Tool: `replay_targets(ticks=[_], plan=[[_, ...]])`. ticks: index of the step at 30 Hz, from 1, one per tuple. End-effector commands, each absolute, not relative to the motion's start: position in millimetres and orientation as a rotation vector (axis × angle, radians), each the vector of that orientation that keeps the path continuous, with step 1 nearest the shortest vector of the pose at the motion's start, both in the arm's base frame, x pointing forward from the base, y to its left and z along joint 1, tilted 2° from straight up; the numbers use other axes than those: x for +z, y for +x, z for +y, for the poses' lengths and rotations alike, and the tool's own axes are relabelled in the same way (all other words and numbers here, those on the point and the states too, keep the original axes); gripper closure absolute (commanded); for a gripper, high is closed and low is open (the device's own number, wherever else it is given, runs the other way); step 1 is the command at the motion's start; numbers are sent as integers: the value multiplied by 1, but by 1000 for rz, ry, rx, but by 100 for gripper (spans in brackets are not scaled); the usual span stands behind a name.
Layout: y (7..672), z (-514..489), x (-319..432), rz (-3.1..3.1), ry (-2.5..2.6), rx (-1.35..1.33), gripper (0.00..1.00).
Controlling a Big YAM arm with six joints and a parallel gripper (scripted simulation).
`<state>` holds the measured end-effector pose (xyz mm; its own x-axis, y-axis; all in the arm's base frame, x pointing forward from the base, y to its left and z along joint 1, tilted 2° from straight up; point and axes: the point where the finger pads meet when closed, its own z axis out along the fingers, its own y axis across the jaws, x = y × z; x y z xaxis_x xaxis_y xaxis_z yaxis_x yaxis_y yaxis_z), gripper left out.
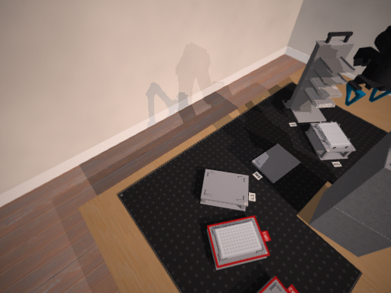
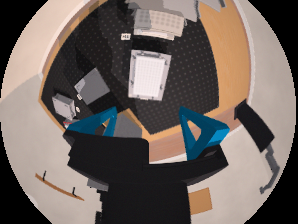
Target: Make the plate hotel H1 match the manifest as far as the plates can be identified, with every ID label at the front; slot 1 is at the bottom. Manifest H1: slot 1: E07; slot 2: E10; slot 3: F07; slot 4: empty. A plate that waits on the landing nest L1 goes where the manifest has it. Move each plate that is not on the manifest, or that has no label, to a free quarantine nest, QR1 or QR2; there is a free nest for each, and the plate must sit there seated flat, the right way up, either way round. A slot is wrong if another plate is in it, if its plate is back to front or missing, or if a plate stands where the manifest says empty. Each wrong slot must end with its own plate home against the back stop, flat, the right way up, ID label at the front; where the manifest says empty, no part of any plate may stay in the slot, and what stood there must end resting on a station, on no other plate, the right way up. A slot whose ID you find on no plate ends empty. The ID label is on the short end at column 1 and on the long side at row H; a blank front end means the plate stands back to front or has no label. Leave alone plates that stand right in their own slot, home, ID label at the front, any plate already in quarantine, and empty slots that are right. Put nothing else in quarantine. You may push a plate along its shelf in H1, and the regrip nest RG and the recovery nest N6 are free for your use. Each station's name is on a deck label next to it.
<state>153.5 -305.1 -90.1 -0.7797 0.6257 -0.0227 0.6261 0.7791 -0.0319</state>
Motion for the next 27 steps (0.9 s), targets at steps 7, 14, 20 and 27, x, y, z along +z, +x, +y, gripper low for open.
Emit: replay_targets(ticks=[7, 14, 20, 27], plan=[[160, -323, -97, 2830, 1257, -86, 0], [160, -326, -121, 2826, 1262, -88, 0], [159, -326, -135, 2827, 1264, -86, 0], [158, -324, -160, 2833, 1257, -82, 0]])
